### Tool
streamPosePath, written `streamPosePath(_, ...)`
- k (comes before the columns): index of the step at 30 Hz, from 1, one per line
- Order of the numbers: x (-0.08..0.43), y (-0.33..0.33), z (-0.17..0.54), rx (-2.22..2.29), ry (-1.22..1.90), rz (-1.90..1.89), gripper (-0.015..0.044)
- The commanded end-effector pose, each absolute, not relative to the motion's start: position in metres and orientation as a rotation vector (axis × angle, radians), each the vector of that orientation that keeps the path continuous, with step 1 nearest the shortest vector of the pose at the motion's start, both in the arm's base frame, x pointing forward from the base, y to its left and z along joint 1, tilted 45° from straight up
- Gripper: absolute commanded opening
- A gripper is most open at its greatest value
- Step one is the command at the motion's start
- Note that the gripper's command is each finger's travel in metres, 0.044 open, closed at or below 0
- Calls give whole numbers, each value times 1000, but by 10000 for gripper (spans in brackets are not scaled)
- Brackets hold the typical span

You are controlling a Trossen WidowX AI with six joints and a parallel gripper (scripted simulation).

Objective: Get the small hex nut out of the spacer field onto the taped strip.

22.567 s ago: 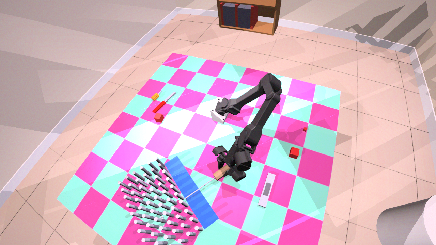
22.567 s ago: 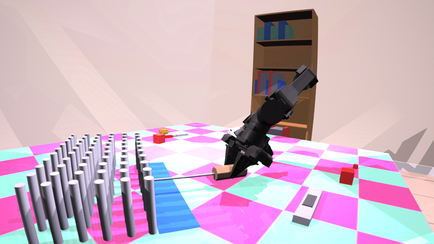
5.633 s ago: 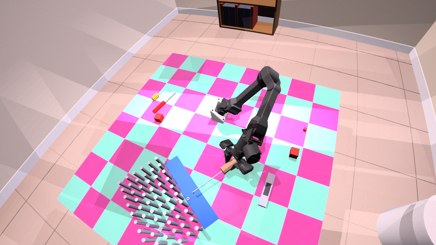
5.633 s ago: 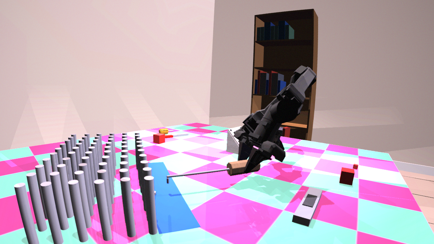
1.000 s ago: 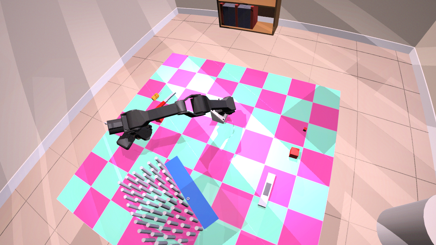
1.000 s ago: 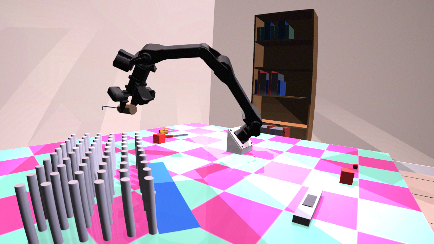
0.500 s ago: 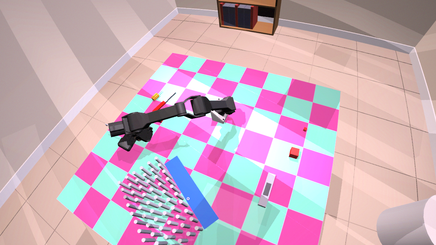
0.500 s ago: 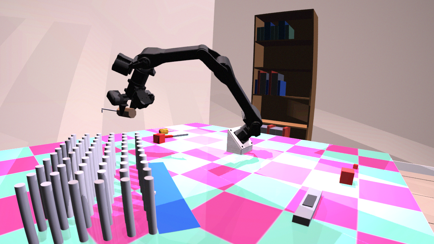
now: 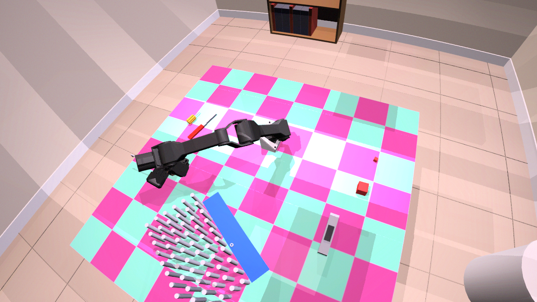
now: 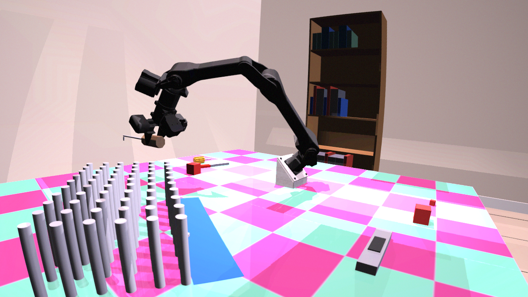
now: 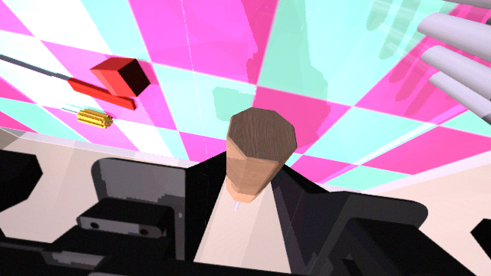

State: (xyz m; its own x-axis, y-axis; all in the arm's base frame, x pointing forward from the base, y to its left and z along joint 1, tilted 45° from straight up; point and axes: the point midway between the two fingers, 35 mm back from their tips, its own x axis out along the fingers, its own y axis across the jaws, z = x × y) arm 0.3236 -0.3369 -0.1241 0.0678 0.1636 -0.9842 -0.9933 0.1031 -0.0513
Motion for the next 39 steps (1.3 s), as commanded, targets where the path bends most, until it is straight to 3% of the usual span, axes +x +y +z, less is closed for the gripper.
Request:
streamPosePath(1,324,-336,-127,-1041,1095,1161,0)
streamPosePath(39,330,-314,-153,-1041,1093,1161,0)
